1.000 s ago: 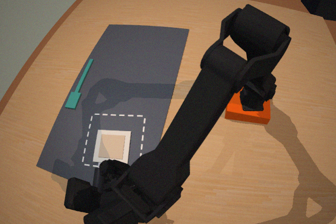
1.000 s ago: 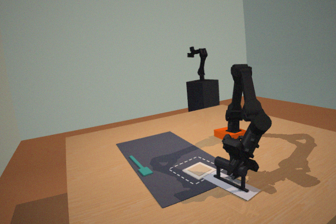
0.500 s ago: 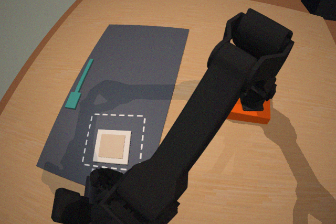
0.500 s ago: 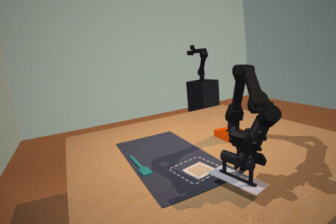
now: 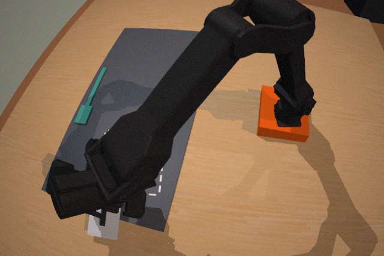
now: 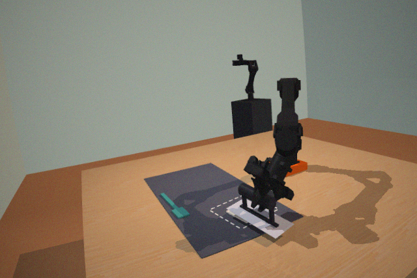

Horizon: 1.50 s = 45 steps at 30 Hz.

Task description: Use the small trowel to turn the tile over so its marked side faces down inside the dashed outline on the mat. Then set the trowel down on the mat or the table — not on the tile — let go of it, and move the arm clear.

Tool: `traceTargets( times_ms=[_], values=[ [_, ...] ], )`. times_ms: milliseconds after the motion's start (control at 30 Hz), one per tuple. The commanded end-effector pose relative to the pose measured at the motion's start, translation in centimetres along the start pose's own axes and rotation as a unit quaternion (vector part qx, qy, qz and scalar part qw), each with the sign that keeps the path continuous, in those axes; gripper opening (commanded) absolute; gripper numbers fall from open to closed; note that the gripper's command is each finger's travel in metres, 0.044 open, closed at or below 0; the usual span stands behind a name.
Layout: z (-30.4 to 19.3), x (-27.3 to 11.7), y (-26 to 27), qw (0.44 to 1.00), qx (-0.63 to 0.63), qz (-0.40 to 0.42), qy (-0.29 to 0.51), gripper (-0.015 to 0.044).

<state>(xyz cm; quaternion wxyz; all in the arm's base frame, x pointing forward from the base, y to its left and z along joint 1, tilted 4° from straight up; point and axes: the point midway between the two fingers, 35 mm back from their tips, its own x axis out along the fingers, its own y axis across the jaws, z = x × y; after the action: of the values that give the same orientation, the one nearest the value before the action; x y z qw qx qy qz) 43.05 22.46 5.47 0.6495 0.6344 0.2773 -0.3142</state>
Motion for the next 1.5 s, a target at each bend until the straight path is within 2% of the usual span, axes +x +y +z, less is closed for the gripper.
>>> traceTargets(
  times_ms=[0, 700, 1467],
  values=[
    [2.8, 0.2, 1.3, 1.0, -0.001, -0.004, 0.004, 0.0],
    [18.5, 1.8, 1.3, 0.998, -0.01, -0.056, 0.014, 0.0],
    [32.8, -1.1, -2.8, 0.998, -0.009, -0.049, 0.042, 0.0]
  ],
)
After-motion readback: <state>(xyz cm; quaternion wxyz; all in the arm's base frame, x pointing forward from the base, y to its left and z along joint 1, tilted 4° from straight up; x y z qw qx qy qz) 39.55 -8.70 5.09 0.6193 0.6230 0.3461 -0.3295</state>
